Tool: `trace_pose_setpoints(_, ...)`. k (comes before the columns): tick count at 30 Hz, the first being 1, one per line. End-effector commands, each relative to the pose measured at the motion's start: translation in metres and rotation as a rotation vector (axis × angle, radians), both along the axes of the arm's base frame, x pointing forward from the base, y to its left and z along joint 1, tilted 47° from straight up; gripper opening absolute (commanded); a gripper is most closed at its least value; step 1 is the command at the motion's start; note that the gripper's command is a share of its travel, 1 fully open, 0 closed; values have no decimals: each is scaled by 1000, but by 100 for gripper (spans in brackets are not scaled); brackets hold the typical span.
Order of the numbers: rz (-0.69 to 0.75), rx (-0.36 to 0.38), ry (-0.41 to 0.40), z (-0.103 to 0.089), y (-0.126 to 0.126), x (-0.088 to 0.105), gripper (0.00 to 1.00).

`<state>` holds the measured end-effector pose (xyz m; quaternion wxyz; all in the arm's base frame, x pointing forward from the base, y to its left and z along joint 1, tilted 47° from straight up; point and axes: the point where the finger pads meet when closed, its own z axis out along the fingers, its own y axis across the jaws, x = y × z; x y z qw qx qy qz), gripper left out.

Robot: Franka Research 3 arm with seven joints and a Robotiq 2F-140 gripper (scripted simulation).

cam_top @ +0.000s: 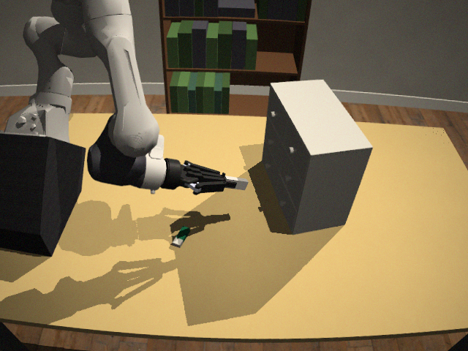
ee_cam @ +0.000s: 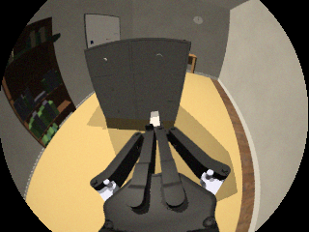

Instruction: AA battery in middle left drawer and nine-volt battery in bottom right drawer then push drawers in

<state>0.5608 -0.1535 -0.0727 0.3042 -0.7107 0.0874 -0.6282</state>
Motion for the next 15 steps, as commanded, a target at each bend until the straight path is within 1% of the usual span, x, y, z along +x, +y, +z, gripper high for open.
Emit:
trace_pose_setpoints(1, 23, -170, -65, 3, 1, 0, 0)
trace_pose_setpoints(2, 39, -240, -90, 4, 2, -1, 0)
trace_pose_setpoints(4, 39, -240, -90, 4, 2, -1, 0)
trace_pose_setpoints(5, 58, -316, -117, 4, 3, -2, 0)
trace_pose_setpoints(8, 58, -316, -117, 4, 3, -2, 0)
trace_pose_setpoints(9, 78, -399, -149, 5, 4, -3, 0)
trace_pose_setpoints(11, 78, -399, -149, 5, 4, -3, 0)
trace_pose_setpoints(12, 100, -487, -183, 6, 5, -4, 0)
trace_pose_setpoints(15, 100, -487, -183, 6, 5, -4, 0)
